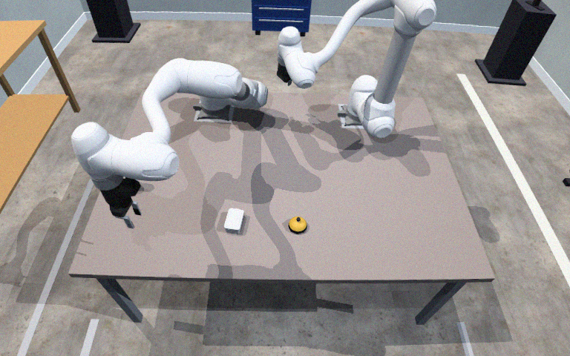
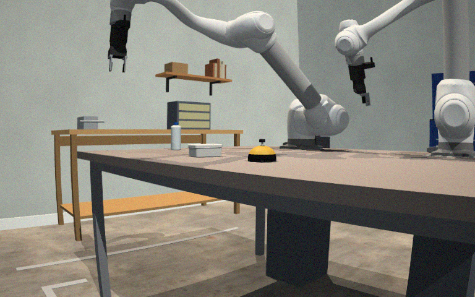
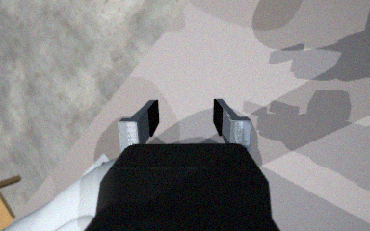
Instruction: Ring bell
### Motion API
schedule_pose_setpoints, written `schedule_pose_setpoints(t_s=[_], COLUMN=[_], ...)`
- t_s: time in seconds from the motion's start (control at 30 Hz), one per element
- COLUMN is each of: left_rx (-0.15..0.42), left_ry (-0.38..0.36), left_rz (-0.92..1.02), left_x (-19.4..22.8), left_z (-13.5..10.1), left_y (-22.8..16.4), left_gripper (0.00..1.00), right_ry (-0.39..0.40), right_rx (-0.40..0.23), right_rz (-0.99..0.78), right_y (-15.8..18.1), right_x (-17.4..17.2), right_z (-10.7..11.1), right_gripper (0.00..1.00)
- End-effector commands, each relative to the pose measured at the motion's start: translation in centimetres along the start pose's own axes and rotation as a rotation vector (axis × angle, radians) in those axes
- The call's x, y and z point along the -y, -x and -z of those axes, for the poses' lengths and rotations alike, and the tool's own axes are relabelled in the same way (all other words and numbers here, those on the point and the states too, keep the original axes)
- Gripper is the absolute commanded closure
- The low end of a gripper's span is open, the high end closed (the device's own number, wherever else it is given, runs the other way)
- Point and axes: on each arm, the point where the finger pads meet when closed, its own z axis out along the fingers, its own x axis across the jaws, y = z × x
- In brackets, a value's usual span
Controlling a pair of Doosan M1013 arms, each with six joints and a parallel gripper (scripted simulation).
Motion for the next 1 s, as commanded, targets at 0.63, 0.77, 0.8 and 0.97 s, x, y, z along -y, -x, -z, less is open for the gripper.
schedule_pose_setpoints(t_s=[0.63, 0.77, 0.8, 0.97], left_rx=[0.0, 0.0, 0.0, 0.0], left_ry=[0.001, 0.001, 0.001, 0.001], left_rz=[0.0, 0.0, 0.0, 0.0], left_x=[0.0, 0.0, 0.0, 0.0], left_z=[0.1, 0.1, 0.1, 0.1], left_y=[0.0, 0.0, 0.0, 0.0], left_gripper=[0.0, 0.0, 0.0, 0.0], right_ry=[-0.001, 0.0, 0.0, 0.0], right_rx=[-0.002, 0.003, 0.005, 0.027], right_rz=[0.0, 0.003, 0.004, 0.016], right_y=[0.0, 0.5, 0.8, 3.2], right_x=[-0.1, -1.7, -2.5, -9.1], right_z=[0.2, 0.4, 0.4, 1.0], right_gripper=[0.0, 0.0, 0.0, 0.0])
